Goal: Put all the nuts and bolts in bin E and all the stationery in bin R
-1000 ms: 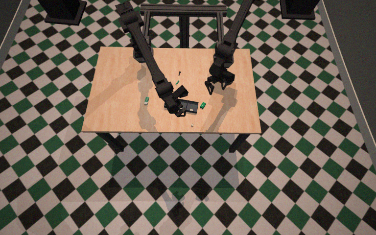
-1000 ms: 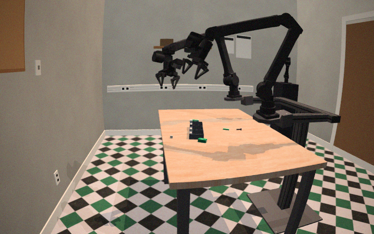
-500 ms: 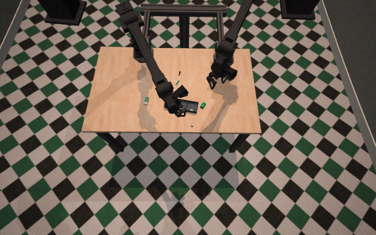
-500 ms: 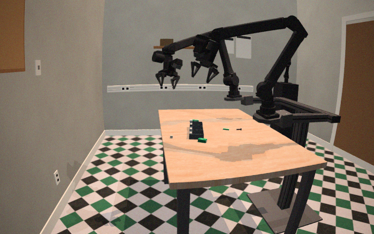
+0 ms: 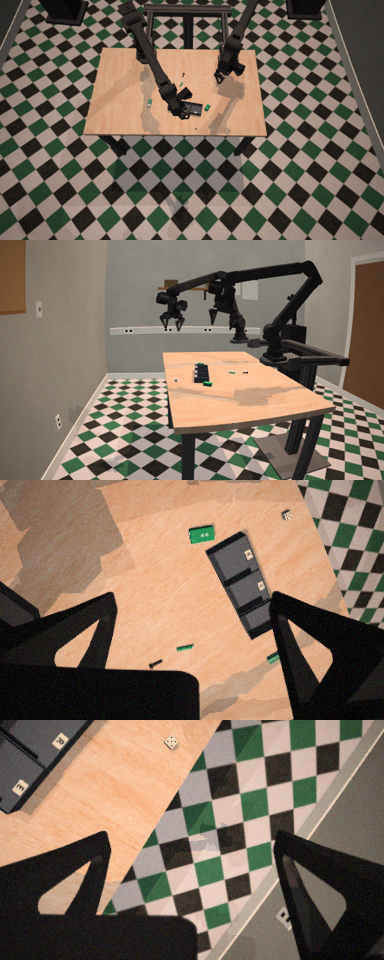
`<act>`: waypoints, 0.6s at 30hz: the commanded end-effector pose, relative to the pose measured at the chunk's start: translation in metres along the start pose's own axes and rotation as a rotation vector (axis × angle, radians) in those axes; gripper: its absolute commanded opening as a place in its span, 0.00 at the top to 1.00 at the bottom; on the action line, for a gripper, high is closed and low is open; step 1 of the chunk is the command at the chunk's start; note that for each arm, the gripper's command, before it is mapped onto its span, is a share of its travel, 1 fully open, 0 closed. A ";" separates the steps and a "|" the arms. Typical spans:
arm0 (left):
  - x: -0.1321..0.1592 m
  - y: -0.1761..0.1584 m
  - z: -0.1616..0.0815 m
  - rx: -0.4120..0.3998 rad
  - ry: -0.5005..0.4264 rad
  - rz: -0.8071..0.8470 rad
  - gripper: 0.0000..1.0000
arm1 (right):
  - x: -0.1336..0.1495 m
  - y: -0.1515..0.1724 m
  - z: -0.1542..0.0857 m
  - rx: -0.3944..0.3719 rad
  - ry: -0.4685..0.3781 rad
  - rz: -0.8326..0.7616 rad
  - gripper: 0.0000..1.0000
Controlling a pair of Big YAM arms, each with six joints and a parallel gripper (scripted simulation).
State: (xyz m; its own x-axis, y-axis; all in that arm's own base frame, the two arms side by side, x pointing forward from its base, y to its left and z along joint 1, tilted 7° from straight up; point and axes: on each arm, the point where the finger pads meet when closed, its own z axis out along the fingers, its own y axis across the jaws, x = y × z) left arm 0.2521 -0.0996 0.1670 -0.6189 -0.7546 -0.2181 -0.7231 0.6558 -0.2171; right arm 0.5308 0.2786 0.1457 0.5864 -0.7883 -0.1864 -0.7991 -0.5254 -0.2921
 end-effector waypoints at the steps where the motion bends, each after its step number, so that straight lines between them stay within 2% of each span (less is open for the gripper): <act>1: 0.007 0.017 -0.004 -0.022 0.020 -0.113 0.00 | -0.001 -0.004 -0.006 0.013 0.002 -0.004 0.00; 18: 0.035 0.072 0.000 -0.131 0.103 -0.297 0.00 | -0.001 -0.004 -0.006 0.013 0.002 -0.004 0.00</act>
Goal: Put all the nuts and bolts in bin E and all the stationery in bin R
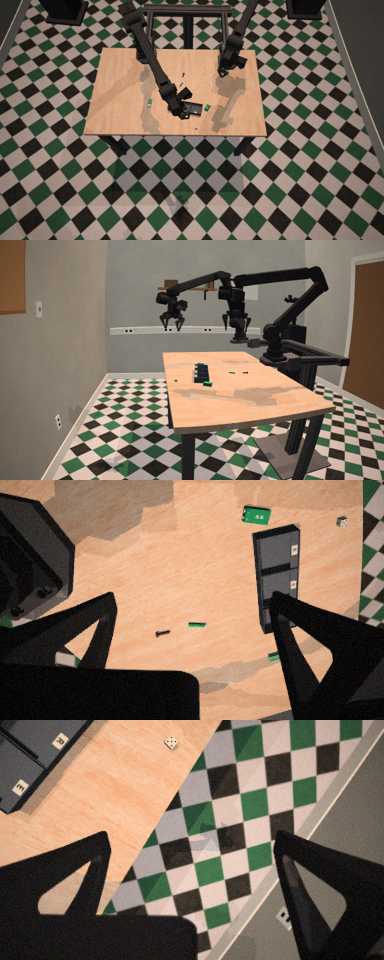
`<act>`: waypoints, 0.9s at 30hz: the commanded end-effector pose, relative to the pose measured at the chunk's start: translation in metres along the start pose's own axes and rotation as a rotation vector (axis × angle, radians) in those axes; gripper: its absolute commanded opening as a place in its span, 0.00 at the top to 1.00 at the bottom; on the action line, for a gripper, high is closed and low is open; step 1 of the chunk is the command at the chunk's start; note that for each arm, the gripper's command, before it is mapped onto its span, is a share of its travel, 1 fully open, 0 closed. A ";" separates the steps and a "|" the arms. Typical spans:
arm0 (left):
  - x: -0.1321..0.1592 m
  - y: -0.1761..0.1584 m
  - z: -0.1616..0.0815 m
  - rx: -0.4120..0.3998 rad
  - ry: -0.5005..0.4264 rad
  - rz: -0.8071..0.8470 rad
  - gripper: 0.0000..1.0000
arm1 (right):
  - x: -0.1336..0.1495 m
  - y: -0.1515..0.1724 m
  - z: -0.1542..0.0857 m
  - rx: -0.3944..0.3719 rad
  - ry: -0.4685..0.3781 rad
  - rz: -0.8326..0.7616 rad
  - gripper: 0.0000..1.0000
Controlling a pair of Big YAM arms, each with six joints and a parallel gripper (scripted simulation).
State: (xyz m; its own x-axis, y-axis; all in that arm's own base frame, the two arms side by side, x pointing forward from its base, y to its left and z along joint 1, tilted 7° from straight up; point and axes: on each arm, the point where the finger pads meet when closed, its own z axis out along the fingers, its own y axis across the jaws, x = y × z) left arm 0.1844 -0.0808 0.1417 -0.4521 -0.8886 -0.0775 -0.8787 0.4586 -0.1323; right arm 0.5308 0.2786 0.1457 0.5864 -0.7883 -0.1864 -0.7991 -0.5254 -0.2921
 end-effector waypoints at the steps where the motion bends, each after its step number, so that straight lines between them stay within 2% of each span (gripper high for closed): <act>1: 0.001 0.008 -0.002 -0.009 0.007 -0.067 0.00 | -0.001 -0.004 -0.006 0.013 0.002 -0.004 0.00; 27: -0.003 0.017 0.000 -0.028 0.013 -0.126 0.00 | -0.001 -0.004 -0.006 0.013 0.002 -0.004 0.00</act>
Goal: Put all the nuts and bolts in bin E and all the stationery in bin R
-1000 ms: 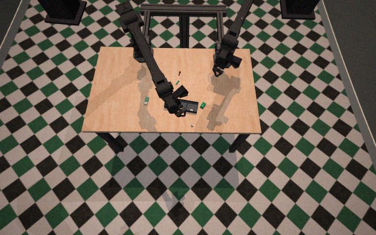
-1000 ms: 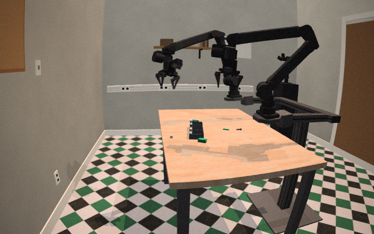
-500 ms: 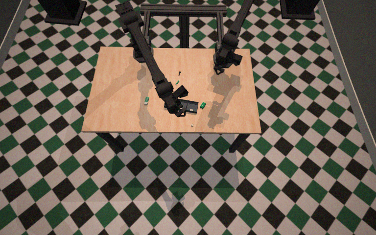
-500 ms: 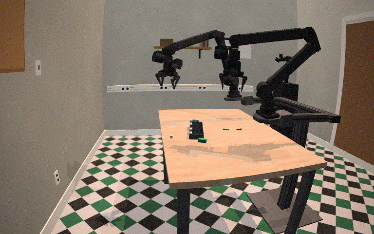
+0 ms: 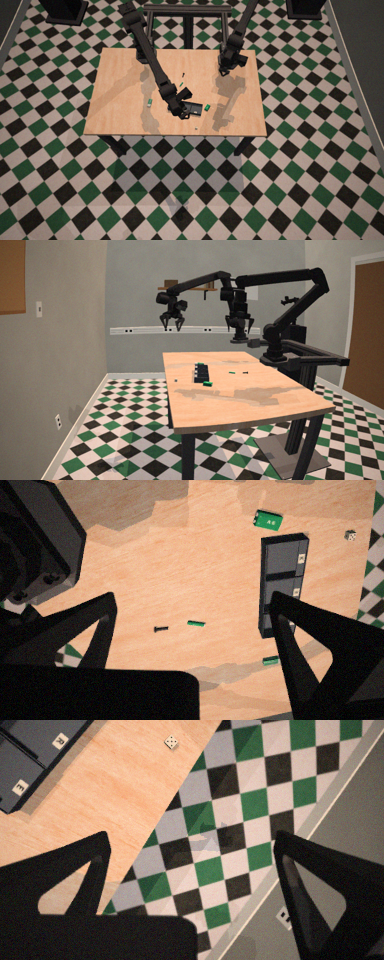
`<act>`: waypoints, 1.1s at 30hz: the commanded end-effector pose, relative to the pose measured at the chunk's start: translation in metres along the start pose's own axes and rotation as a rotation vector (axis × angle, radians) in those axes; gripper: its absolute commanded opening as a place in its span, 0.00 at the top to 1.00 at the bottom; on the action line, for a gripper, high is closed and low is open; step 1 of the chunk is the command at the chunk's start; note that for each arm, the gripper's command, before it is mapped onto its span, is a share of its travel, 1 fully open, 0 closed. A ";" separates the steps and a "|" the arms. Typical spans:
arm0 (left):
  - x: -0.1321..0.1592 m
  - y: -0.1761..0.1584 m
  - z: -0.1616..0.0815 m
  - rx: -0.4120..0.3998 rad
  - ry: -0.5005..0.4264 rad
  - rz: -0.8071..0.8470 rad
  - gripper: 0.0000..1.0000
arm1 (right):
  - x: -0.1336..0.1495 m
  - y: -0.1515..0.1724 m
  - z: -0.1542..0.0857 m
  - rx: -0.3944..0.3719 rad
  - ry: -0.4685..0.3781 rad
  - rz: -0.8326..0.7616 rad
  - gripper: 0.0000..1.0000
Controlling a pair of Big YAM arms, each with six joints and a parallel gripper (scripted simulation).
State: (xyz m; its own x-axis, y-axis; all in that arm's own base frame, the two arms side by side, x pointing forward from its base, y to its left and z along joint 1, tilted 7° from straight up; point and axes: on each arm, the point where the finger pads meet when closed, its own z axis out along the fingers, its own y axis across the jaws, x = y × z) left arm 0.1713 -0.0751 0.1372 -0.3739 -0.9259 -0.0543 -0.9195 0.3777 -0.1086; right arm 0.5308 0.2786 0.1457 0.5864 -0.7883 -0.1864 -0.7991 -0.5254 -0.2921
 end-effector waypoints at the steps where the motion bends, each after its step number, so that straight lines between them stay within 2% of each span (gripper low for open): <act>1: -0.006 0.002 -0.002 0.002 0.000 -0.047 0.00 | -0.001 -0.004 -0.006 0.013 0.002 -0.004 0.00; 11: -0.027 0.003 -0.001 -0.004 -0.013 -0.161 0.00 | -0.001 -0.004 -0.006 0.013 0.002 -0.004 0.00; 25: -0.073 0.015 0.000 -0.018 -0.042 -0.418 0.00 | -0.001 -0.004 -0.006 0.013 0.002 -0.004 0.00; 33: -0.085 0.020 0.000 -0.021 -0.049 -0.484 0.00 | -0.001 -0.004 -0.006 0.013 0.002 -0.004 0.00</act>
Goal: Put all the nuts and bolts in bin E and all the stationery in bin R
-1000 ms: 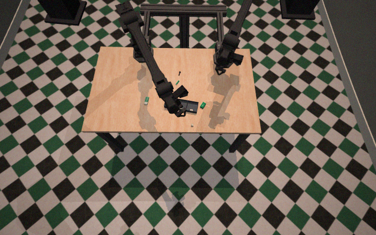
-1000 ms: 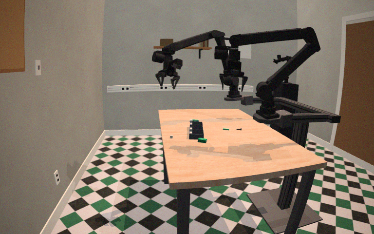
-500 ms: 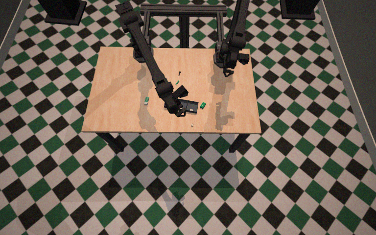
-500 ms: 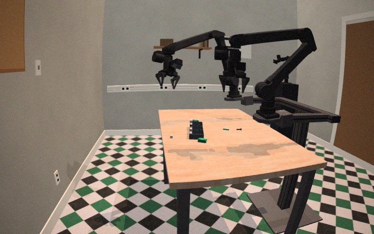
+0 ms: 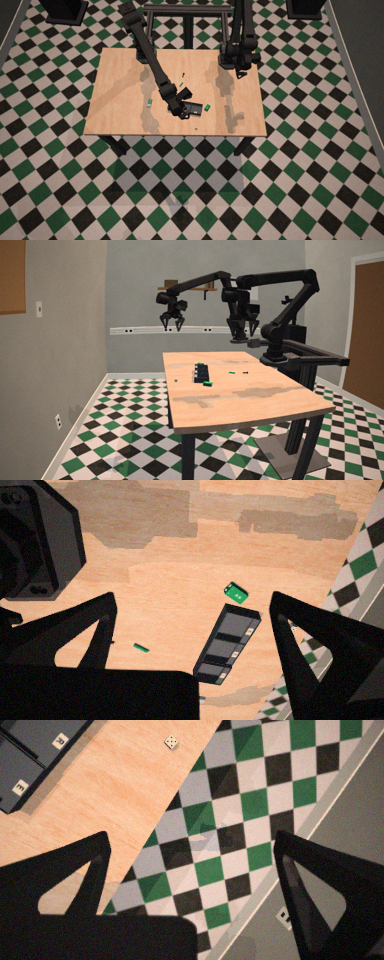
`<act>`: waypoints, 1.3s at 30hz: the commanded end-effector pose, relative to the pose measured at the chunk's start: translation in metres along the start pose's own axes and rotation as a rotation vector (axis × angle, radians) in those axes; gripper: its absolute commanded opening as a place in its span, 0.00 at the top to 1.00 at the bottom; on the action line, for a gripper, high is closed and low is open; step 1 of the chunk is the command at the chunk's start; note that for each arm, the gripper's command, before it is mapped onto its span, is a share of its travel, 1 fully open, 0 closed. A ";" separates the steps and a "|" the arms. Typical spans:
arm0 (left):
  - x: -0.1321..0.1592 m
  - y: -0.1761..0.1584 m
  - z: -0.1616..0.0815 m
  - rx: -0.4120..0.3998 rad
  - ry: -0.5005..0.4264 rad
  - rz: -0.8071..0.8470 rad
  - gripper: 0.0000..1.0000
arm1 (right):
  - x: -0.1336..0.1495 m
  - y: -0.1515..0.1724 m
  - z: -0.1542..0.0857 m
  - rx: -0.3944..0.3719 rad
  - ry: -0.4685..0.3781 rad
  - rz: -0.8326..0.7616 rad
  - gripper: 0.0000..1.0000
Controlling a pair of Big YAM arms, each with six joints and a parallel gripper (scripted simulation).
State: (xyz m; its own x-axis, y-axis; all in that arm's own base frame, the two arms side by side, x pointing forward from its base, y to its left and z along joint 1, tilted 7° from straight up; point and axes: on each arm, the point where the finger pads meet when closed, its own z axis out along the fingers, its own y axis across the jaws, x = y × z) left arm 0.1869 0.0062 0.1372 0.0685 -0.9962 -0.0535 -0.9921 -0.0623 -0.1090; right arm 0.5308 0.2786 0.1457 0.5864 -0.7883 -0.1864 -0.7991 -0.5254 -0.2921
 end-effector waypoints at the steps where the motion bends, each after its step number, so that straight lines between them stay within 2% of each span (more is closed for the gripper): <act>1: -0.006 0.002 -0.002 0.002 -0.001 -0.042 0.00 | -0.001 -0.004 -0.006 0.013 0.002 -0.004 0.00; 39: -0.009 0.002 -0.002 0.001 -0.003 -0.059 0.00 | 0.000 0.000 0.000 0.000 0.000 0.000 0.00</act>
State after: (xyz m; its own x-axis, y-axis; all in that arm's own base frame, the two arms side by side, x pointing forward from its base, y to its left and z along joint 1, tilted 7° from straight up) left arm 0.1865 0.0144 0.1372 0.1120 -0.9923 -0.0535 -0.9884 -0.1057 -0.1090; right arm 0.5308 0.2786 0.1457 0.5864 -0.7883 -0.1864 -0.7991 -0.5254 -0.2921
